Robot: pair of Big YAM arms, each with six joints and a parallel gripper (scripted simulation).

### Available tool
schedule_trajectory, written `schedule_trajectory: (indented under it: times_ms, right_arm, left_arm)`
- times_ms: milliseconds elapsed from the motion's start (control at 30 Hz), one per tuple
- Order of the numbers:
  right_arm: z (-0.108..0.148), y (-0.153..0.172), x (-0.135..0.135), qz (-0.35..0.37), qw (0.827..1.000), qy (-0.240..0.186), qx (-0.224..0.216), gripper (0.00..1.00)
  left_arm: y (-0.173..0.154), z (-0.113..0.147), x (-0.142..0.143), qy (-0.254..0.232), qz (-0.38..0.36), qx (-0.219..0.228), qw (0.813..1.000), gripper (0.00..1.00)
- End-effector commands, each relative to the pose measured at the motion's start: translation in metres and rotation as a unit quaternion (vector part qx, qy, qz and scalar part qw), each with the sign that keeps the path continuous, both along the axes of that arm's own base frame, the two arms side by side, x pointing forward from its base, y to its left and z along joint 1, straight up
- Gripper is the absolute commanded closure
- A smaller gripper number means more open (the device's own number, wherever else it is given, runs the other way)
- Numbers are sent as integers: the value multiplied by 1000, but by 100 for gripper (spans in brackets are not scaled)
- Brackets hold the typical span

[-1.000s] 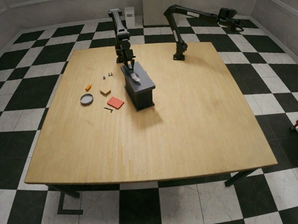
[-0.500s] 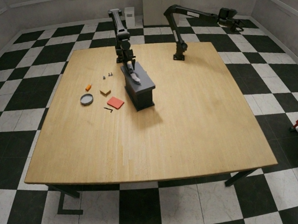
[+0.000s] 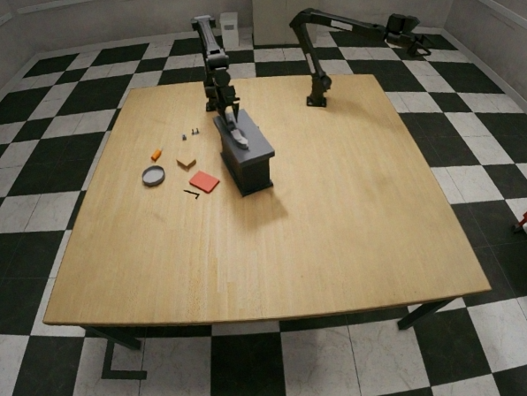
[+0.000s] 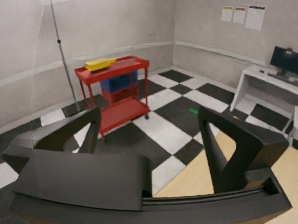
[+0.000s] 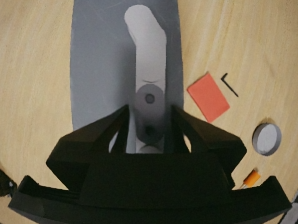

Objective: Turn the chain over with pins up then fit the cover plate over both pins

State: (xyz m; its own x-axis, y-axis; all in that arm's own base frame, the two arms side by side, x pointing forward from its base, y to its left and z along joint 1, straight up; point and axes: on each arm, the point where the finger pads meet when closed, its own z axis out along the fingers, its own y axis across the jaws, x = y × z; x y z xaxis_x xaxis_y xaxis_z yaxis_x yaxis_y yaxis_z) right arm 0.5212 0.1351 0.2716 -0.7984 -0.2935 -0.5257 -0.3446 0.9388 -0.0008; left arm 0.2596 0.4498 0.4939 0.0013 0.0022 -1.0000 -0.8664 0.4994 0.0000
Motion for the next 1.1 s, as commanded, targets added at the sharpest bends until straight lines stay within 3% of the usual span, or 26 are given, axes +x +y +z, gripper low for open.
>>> schedule_trajectory:
  times_ms: [0, 333, 467, 533, 567, 633, 1067]
  right_arm:
    - [34, -3, 11, -2, 1000, -26, 5, 58]
    - [88, -4, 7, -2, 999, -36, 8, 58]
    - [80, -2, 13, -2, 1000, -26, 5, 58]
    - [96, -4, 5, -2, 999, -35, 7, 58]
    - [71, -5, 0, -2, 1000, -19, 4, 58]
    - [60, -5, 1, -2, 1000, -3, 0, 58]
    - [70, -4, 4, -2, 1000, -18, 4, 58]
  left_arm:
    - [-5, 40, 0, -20, -2, 33, 999, 0]
    - [-5, 40, 0, -20, -2, 33, 999, 0]
    - [-5, 40, 0, -20, -2, 33, 999, 0]
    - [-5, 40, 0, -20, -2, 33, 999, 0]
    - [-5, 40, 0, -20, -2, 33, 999, 0]
    - [-5, 40, 0, -20, -2, 33, 999, 0]
    - [-5, 40, 0, -20, -2, 33, 999, 0]
